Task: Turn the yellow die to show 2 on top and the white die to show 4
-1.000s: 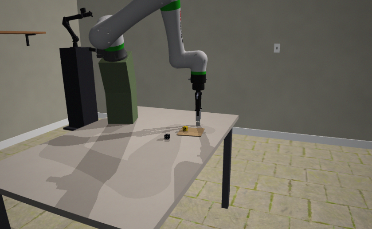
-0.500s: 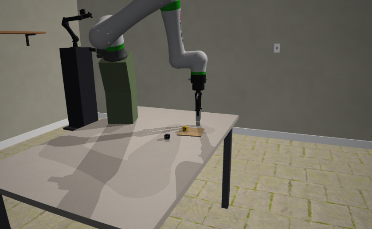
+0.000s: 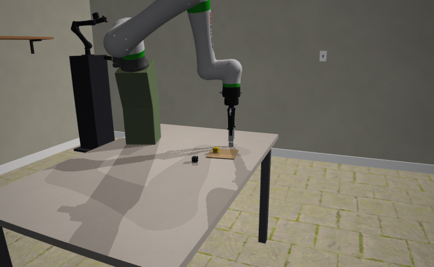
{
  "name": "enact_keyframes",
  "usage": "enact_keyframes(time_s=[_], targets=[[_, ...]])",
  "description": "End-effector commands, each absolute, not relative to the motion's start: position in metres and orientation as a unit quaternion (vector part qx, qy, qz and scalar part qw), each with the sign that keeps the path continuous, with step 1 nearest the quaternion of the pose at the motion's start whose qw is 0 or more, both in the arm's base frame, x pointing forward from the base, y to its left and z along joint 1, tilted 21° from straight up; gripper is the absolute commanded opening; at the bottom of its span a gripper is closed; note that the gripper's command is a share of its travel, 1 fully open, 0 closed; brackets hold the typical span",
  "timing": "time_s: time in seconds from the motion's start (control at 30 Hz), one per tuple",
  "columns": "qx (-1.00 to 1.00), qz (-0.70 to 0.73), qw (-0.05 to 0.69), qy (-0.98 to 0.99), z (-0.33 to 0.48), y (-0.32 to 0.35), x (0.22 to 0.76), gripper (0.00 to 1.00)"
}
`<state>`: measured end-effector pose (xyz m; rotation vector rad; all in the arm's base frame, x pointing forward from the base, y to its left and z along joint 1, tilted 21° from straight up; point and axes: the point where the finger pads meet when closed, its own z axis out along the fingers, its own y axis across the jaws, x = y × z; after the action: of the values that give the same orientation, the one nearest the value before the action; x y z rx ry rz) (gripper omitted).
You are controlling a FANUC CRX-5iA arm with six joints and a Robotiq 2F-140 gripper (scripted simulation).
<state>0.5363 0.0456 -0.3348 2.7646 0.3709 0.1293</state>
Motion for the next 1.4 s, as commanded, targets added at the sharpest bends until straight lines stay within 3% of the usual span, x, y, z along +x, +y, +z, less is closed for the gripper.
enact_keyframes(time_s=[0.0,1.37], targets=[[0.975,0.046,0.174,0.131,-0.335,0.046,0.536,0.25],[0.975,0.046,0.174,0.131,-0.364,0.036,0.541,0.25]])
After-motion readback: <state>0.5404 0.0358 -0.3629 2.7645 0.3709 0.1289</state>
